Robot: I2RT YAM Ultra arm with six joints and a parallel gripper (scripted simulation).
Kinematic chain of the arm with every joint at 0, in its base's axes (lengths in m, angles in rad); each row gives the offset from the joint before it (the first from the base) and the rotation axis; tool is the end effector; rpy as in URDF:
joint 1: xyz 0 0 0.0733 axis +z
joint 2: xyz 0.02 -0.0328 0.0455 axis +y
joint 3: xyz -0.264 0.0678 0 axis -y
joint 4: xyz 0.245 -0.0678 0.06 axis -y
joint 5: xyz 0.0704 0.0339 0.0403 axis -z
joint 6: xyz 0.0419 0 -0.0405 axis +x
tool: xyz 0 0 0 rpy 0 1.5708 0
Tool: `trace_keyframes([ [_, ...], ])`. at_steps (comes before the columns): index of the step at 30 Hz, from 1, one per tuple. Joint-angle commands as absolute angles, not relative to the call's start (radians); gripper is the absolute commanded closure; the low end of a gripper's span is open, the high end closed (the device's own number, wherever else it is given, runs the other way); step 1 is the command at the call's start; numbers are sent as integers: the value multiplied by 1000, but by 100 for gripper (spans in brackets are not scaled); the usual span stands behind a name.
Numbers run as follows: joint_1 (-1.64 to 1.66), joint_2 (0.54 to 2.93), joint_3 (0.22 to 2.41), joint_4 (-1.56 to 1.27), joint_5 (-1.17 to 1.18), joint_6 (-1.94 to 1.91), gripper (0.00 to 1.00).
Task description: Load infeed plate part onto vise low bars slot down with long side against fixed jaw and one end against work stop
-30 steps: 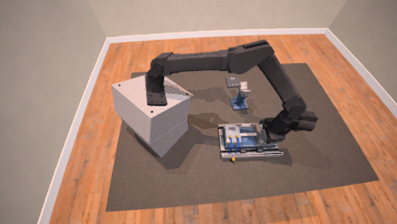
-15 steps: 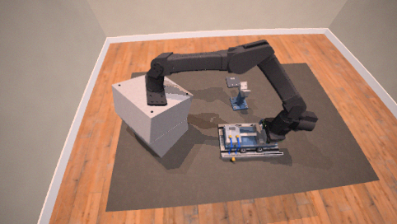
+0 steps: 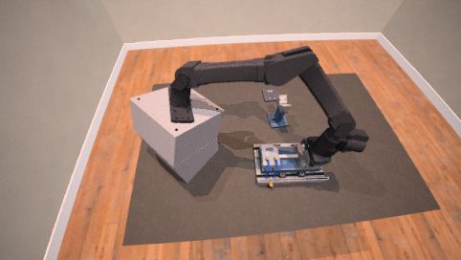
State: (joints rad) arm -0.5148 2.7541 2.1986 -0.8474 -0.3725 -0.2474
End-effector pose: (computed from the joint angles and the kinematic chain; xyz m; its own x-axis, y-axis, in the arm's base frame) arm 0.4627 -0.2429 0.0324 -0.9314 0.2648 -0.2499 0.1832 0.9339 0.3070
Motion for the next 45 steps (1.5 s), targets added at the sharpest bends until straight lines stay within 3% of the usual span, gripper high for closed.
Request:
trace_keyframes([
  [1, -522, 2759, 2237, -860, -366, -243, 100],
  [45, -520, 2770, 2260, -872, -367, -248, 100],
])
